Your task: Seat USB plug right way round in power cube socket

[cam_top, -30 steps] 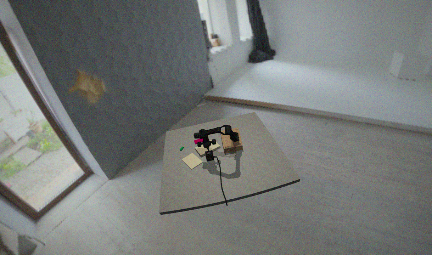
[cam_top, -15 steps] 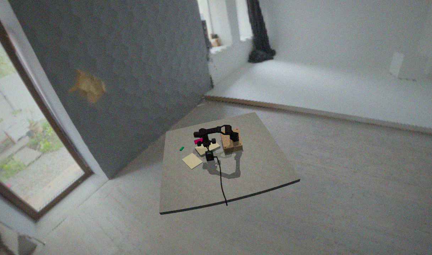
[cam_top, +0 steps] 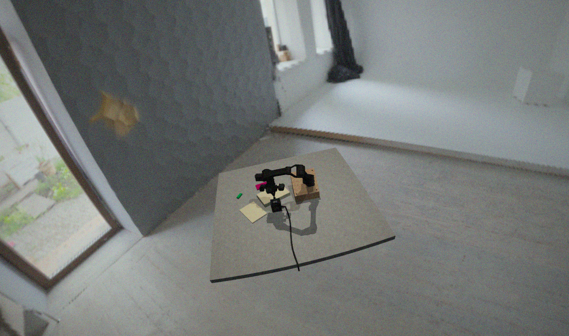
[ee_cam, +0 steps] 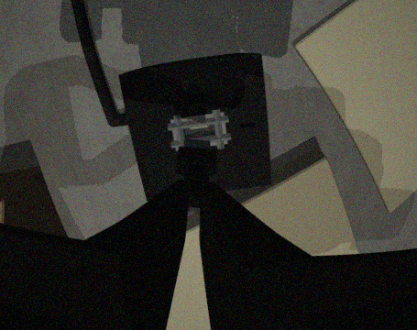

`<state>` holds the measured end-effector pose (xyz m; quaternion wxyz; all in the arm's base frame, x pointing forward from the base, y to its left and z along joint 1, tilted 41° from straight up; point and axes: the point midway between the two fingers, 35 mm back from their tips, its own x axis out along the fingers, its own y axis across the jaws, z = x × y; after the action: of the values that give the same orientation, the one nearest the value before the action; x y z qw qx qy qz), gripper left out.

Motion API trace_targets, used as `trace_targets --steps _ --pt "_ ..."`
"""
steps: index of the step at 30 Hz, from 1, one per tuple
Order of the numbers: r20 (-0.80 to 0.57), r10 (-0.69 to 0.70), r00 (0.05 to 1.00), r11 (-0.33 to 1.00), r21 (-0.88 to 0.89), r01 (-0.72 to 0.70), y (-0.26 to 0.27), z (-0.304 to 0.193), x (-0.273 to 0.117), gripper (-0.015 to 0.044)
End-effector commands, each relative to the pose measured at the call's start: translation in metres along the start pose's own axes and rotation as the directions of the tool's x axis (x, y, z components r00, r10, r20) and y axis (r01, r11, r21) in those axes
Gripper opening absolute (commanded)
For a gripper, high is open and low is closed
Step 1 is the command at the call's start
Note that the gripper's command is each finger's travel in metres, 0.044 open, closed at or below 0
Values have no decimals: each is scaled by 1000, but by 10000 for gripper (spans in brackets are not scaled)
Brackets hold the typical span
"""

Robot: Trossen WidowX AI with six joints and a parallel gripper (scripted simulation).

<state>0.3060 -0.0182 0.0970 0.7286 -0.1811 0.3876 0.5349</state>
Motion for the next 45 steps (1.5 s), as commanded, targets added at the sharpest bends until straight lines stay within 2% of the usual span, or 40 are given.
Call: trace_targets --steps 1,11,21,33,45 --pt "-1 0 1000 996 92 0 0 0 0 0" --pt "0 0 1000 938 346 0 0 0 0 0" --pt "0 0 1000 817 577 0 0 0 0 0" --pt "0 0 1000 598 801 0 0 0 0 0" --pt "0 0 1000 322 947 0 0 0 0 0"
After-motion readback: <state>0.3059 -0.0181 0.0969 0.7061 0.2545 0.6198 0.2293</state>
